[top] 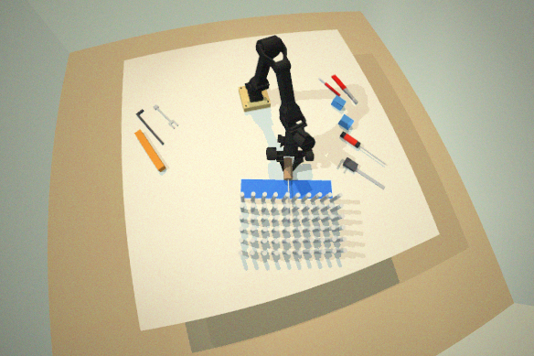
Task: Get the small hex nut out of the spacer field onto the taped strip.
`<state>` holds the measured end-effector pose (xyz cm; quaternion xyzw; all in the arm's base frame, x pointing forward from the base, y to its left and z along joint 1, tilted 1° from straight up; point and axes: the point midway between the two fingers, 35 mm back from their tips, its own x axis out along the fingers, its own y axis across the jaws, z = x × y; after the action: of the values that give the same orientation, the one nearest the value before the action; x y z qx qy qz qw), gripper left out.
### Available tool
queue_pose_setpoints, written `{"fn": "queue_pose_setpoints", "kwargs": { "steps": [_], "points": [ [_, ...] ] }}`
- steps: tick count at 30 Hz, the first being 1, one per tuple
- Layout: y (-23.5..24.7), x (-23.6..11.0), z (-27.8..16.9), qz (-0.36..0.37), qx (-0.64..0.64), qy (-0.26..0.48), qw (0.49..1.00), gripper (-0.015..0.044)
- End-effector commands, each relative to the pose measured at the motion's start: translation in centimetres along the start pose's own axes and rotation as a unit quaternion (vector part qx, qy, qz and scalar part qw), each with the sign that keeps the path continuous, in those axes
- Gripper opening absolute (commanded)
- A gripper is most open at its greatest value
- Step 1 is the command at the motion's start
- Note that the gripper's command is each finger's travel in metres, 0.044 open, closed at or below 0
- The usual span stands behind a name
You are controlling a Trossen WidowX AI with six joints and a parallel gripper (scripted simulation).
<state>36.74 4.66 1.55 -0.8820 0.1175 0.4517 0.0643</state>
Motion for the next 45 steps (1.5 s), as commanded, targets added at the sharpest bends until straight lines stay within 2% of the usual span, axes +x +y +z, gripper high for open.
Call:
{"fn": "queue_pose_setpoints", "kwargs": {
  "steps": [1,45],
  "points": [
    [0.1,-0.3,0.4,0.001,0.001,0.001,1.000,0.0000],
    [0.1,-2.1,3.0,0.001,0.001,-0.001,1.000,0.0000]
  ]
}}
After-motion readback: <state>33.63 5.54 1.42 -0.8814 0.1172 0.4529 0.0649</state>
